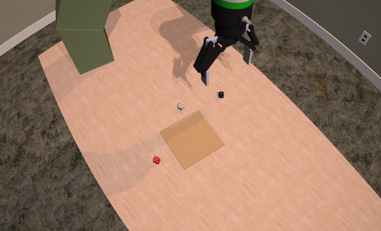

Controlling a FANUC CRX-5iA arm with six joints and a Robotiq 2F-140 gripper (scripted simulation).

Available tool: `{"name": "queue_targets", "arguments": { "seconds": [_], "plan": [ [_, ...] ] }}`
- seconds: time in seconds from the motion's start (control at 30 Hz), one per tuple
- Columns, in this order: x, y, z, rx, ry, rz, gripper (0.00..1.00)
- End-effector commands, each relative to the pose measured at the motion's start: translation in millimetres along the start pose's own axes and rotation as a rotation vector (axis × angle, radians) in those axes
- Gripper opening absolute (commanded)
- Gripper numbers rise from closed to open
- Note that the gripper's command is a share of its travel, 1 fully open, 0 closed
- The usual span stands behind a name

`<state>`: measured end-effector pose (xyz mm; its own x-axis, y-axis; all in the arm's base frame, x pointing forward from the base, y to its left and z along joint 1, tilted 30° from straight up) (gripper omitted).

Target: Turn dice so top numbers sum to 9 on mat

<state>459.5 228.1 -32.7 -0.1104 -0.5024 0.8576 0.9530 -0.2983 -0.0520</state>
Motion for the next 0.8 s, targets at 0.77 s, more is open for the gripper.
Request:
{"name": "queue_targets", "arguments": {
  "seconds": [0.77],
  "plan": [
    [-11.1,-1.3,-0.6,-0.719,-0.019,-0.008,1.0]
  ]
}}
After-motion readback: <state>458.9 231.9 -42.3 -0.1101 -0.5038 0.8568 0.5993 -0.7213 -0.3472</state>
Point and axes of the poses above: the point where the finger pads meet when closed, its own x axis back along the fingers, its own z axis across the jaws, y = z × x, the point moved 7 cm from there along x, back along the fingers, and after that the axes turned 14 degrees about -x, right-handed, at the moved point
